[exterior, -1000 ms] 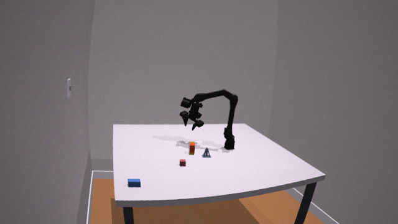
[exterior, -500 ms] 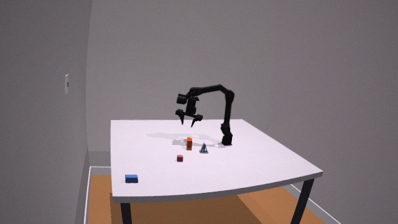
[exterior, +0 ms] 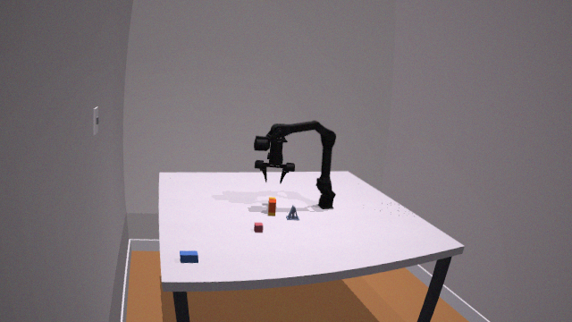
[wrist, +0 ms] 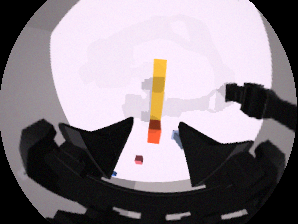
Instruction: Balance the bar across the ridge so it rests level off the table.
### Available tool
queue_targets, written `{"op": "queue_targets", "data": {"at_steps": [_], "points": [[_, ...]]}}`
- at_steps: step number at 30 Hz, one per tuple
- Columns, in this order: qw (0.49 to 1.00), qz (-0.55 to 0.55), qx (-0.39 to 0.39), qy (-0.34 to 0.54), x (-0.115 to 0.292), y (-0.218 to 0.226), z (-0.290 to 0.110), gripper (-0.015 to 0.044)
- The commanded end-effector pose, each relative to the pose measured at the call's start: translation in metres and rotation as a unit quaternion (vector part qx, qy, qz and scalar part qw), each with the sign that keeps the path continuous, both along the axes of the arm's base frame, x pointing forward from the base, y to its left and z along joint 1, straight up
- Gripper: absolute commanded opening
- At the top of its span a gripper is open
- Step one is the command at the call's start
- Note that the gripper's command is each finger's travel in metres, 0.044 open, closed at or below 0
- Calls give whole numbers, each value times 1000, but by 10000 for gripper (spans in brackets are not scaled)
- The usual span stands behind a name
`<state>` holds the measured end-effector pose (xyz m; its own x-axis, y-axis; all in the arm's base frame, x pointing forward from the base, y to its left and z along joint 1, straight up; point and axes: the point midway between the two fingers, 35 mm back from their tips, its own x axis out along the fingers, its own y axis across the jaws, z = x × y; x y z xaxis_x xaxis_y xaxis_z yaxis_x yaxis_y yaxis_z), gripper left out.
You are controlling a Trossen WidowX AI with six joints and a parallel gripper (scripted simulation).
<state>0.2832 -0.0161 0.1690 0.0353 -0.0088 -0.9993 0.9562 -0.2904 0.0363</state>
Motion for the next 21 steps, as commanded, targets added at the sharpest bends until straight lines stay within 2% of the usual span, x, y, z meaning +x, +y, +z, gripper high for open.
{"op": "queue_targets", "data": {"at_steps": [1, 14, 21], "points": [[1000, 5, 4, 5, 1, 2, -7, 315], [1000, 5, 4, 5, 2, 2, -92, 315], [1000, 5, 4, 5, 2, 2, -98, 315]]}}
